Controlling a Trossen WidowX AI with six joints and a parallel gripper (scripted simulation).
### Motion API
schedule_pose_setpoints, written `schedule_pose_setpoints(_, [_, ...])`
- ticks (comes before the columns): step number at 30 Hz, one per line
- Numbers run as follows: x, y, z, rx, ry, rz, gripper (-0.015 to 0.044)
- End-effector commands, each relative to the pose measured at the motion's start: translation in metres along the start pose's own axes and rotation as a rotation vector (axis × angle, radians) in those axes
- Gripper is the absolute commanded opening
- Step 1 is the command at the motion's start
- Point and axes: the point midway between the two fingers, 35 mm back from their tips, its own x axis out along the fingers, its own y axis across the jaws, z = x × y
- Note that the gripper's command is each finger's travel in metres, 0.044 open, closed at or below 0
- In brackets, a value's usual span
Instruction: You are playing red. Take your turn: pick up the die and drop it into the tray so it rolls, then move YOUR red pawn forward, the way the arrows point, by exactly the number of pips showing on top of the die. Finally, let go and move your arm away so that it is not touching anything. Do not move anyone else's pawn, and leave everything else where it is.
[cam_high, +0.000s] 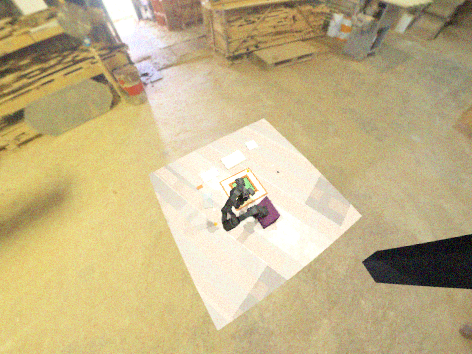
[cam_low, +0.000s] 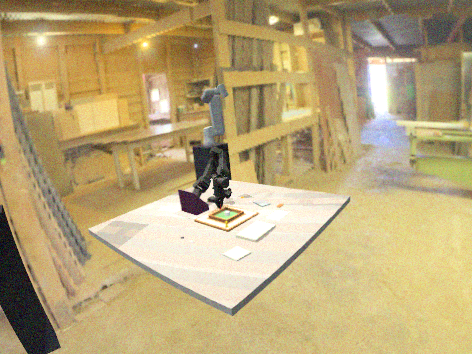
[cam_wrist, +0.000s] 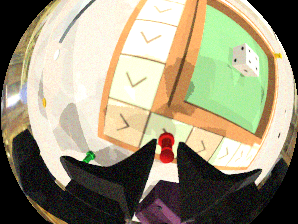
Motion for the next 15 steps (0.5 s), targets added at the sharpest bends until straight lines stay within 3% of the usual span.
schedule_pose_setpoints(1, [0.001,0.001,0.0,0.004,0.0,0.005,0.0029])
schedule_pose_setpoints(6, [0.001,0.001,0.0,0.004,0.0,0.005,0.0])
schedule_pose_setpoints(15, [-0.013,-0.003,0.003,0.006,-0.001,-0.009,0.0])
